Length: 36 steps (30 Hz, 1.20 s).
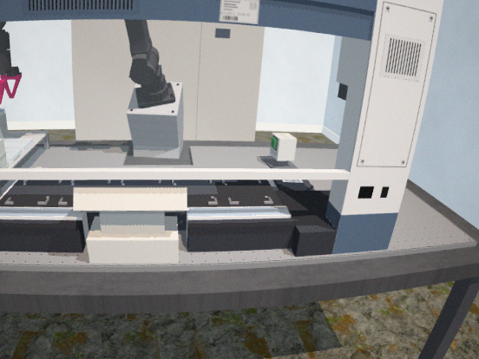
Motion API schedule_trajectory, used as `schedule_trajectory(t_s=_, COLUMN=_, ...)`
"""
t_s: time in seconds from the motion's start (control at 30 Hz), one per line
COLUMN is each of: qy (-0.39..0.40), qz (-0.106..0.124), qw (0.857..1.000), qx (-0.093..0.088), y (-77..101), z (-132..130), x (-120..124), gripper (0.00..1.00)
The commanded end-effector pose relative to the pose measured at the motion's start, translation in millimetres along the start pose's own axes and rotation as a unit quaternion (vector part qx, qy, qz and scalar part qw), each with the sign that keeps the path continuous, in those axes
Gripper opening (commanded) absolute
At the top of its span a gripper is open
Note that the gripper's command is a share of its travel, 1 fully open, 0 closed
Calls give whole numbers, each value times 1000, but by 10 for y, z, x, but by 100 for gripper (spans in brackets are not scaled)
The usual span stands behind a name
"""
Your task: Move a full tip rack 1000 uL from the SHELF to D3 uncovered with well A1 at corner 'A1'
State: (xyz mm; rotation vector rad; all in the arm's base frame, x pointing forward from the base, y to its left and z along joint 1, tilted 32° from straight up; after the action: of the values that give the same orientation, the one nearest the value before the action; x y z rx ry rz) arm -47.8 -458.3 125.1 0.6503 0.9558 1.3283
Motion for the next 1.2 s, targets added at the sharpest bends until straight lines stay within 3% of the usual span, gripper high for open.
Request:
schedule_trajectory(t_s=0.0, qy=31, qz=-33, qw=999, qx=9, y=238, z=242, x=-278, gripper=100)
schedule_trajectory(t_s=0.43, qy=26, qz=-27, qw=999, qx=5, y=220, z=889, x=-388, gripper=100)
schedule_trajectory(t_s=0.53, qy=22, qz=-21, qw=1000, qx=4, y=167, z=907, x=-396, gripper=100)
schedule_trajectory(t_s=0.57, qy=27, qz=-29, qw=999, qx=5, y=245, z=1005, x=-408, gripper=100)
schedule_trajectory(t_s=0.73, qy=28, qz=-31, qw=999, qx=2, y=255, z=1243, x=-460, gripper=100)
schedule_trajectory(t_s=0.8, qy=28, qz=-32, qw=999, qx=2, y=256, z=1244, x=-465, gripper=100)
schedule_trajectory(t_s=0.83, qy=18, qz=-21, qw=1000, qx=2, y=148, z=1096, x=-388, gripper=100)
schedule_trajectory(t_s=1.17, qy=18, qz=-21, qw=1000, qx=2, y=148, z=1096, x=-388, gripper=100)
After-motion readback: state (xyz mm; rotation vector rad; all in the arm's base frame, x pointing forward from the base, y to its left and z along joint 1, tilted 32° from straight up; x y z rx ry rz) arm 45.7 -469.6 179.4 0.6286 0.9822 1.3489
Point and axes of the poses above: the point where the finger pads meet when closed, its own y axis back along the fingers, its own z axis across the jaws, x = y × z, the point moved 4 cm from there along y, back along the fingers, and after that the axes turned 15 degrees about y, right-handed, at the moved point
